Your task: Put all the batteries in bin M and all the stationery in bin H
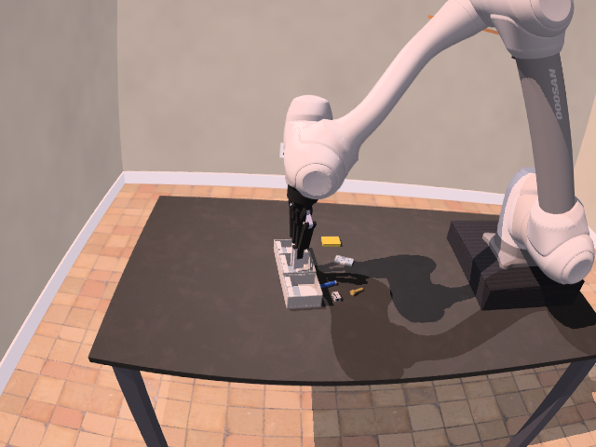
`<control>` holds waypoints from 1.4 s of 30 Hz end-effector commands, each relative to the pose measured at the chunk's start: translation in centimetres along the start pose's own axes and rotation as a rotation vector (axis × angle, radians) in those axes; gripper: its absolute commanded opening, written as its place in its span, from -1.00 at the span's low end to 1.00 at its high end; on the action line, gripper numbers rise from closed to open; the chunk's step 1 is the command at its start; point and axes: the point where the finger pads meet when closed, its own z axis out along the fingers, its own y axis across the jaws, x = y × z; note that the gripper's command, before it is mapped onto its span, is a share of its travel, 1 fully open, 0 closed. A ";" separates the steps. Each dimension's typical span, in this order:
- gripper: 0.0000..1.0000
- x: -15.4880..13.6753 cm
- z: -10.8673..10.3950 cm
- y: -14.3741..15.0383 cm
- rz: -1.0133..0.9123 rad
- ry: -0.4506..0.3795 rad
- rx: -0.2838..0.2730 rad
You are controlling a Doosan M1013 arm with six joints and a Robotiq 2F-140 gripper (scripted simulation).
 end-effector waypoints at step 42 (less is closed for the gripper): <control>-0.89 1.6 -4.6 -8.2 0.000 0.000 0.000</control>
